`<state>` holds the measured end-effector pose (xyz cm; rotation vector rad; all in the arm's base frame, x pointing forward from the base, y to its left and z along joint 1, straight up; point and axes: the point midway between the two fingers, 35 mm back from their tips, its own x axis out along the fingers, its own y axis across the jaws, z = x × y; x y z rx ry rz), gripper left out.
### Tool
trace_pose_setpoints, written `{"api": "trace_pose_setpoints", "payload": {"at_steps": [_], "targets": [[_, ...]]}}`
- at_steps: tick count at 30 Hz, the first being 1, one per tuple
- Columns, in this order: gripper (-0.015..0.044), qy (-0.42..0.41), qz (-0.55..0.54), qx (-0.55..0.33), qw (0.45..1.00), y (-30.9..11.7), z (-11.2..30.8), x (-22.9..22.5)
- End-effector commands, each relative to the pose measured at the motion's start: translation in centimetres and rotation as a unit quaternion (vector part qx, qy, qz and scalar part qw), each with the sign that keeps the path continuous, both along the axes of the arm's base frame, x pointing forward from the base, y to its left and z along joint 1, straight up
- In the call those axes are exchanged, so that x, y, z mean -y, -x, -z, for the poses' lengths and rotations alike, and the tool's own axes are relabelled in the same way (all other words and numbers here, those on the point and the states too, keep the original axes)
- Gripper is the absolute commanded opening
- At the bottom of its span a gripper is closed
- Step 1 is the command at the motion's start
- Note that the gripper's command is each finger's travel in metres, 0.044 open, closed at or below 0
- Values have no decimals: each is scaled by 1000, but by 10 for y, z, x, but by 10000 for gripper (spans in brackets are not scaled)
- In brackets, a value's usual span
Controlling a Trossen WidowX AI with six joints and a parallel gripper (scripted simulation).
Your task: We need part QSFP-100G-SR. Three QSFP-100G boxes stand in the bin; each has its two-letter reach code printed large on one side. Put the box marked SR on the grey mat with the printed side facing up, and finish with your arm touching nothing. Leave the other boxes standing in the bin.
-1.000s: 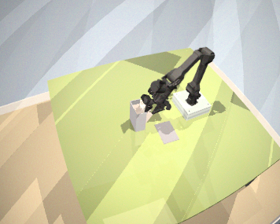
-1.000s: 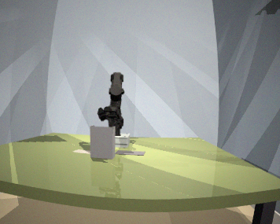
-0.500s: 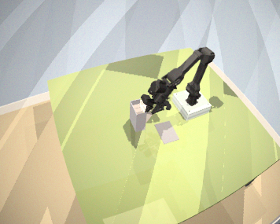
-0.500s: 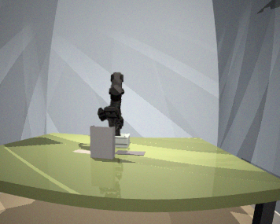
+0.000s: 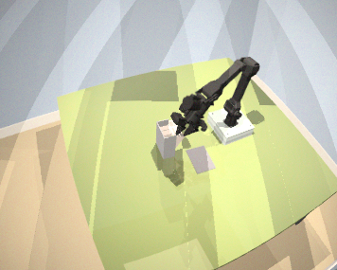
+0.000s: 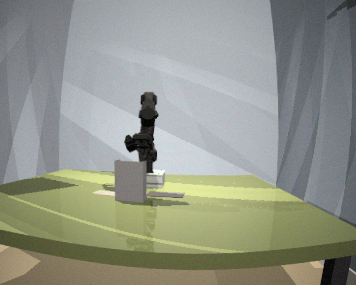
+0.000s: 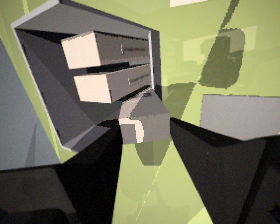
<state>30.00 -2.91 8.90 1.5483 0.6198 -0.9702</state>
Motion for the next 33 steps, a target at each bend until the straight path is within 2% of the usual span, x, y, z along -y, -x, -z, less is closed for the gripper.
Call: {"api": "trace_pose_setpoints", "payload": {"at_steps": [1, 19, 33], "targets": [[153, 0, 1, 0, 1000, 3, -5, -1], [153, 0, 0, 0, 1000, 19, -29, -4], [153, -1, 0, -1, 1000, 33, -31, -9]]}}
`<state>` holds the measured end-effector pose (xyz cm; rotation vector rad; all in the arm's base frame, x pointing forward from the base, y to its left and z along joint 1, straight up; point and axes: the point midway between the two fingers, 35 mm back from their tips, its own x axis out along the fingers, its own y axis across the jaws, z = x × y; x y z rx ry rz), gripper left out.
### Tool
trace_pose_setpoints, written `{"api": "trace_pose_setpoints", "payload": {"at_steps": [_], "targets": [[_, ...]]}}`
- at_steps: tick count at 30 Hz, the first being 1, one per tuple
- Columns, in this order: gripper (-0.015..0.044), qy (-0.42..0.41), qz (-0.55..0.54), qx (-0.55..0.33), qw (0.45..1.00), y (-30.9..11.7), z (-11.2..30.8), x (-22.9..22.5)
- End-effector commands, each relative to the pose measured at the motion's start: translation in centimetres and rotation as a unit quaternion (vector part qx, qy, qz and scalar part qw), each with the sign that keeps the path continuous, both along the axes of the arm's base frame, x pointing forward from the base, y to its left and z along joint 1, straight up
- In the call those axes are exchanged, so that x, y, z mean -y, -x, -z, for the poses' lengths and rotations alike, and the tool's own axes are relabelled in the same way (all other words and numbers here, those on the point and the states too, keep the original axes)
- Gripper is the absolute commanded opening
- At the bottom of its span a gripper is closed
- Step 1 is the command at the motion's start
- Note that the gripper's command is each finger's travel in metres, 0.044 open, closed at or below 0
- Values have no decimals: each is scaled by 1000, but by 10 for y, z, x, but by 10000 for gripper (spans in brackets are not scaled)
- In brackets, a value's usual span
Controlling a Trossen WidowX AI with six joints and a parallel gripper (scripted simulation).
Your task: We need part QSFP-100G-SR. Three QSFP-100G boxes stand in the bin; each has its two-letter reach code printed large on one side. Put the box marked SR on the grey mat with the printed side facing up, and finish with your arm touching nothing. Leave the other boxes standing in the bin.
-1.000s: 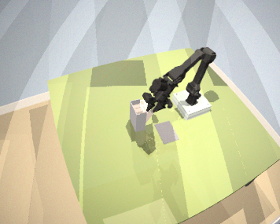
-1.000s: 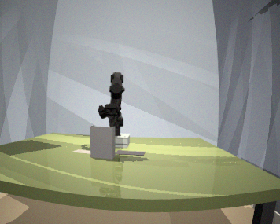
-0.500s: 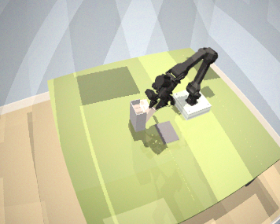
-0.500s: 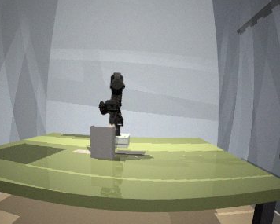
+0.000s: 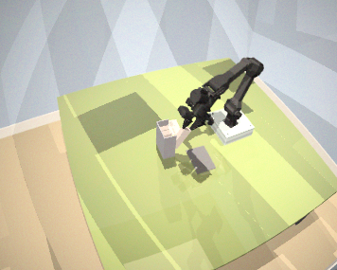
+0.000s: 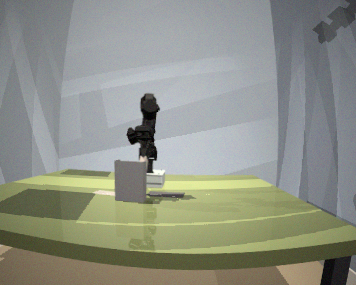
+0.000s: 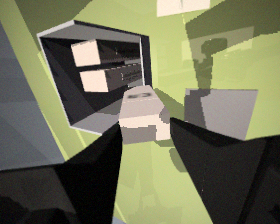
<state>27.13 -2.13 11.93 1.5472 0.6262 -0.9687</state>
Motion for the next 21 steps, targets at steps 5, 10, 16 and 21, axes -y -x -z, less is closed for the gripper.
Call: {"api": "trace_pose_setpoints", "payload": {"at_steps": [5, 10, 16, 21], "targets": [[153, 0, 2, 0, 1000, 12, -1, -3], [153, 0, 2, 0, 1000, 20, -1, -5], [153, 0, 2, 0, 1000, 29, 0, -8], [153, 0, 2, -1, 1000, 37, 0, -9]]}}
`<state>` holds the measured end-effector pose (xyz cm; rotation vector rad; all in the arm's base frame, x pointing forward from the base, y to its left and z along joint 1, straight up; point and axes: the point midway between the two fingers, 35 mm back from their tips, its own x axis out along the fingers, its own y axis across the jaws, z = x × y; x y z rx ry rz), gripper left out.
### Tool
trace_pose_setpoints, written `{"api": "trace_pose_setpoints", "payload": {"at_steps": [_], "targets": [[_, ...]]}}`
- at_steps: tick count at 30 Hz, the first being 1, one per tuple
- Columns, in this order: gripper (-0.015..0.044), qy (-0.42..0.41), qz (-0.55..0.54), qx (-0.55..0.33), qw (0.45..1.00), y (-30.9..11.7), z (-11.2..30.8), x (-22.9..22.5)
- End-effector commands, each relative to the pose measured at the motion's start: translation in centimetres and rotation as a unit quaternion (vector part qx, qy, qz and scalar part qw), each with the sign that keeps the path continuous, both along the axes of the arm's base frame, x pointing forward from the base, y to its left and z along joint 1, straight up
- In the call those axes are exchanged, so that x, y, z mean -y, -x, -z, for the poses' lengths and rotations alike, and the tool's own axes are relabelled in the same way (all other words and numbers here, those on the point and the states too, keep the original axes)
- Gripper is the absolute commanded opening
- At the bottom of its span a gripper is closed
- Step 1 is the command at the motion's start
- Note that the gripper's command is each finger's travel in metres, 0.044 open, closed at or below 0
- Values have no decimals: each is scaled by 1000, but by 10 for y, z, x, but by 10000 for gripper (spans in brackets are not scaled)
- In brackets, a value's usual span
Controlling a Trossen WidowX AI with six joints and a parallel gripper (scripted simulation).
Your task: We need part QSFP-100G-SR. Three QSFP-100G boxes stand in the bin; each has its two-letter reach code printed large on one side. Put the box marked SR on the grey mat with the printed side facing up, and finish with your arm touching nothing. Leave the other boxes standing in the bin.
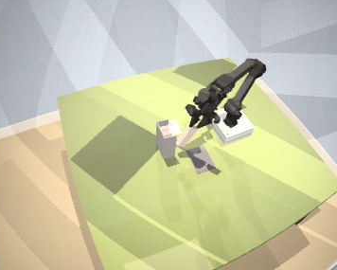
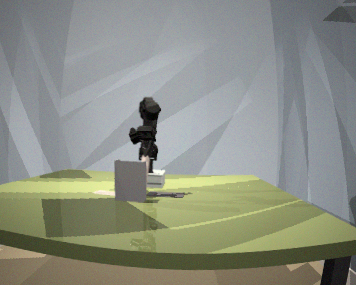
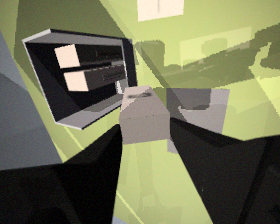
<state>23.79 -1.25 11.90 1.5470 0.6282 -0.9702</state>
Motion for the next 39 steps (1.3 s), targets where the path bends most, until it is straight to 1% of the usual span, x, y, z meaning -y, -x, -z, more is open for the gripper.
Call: {"api": "trace_pose_setpoints", "payload": {"at_steps": [1, 9, 39], "targets": [[153, 0, 2, 0, 1000, 6, 0, -1], [153, 0, 2, 0, 1000, 14, 2, -1], [153, 3, 2, 0, 1000, 26, 2, 43]]}}
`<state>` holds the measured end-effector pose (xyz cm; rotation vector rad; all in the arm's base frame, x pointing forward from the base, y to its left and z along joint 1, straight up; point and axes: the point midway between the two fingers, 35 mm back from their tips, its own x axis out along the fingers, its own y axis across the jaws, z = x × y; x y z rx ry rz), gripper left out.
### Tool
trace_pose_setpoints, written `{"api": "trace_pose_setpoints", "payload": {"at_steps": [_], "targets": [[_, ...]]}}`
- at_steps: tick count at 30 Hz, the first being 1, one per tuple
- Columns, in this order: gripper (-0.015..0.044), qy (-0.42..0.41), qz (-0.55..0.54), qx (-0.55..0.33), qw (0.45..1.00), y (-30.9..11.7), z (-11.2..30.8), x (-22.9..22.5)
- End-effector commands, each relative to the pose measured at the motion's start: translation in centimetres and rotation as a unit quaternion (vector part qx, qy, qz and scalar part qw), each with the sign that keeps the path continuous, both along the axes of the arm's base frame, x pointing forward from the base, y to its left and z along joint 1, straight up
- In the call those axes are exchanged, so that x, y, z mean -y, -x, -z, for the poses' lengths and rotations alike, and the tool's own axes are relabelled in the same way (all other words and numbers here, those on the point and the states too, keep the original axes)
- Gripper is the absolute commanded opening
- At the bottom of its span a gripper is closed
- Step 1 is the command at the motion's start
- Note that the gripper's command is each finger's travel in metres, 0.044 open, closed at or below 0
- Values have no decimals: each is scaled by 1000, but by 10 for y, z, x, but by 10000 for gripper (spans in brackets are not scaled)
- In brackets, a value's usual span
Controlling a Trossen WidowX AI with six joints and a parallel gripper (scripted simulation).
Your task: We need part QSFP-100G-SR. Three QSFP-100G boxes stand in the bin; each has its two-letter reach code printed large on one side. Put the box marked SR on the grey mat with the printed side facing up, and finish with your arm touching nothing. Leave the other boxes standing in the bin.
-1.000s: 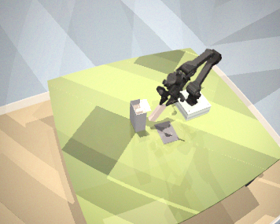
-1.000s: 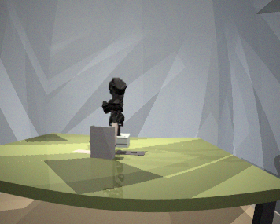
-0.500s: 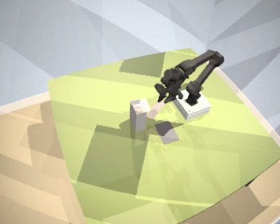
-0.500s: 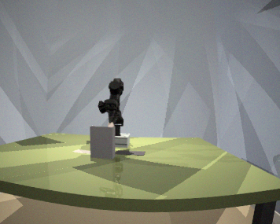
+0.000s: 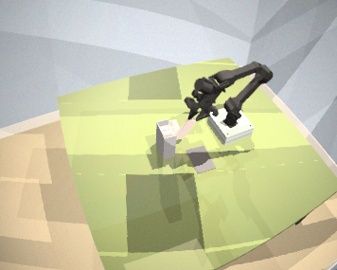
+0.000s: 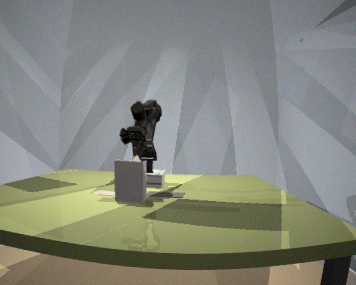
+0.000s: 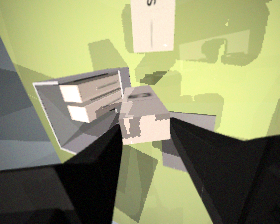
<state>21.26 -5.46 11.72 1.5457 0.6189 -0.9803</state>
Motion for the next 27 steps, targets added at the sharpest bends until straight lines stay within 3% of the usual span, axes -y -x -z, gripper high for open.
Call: {"api": "trace_pose_setpoints", "payload": {"at_steps": [1, 27], "targets": [[153, 0, -3, 1, 1000, 1, 1, 1], [153, 0, -3, 1, 1000, 0, 43, 1]]}}
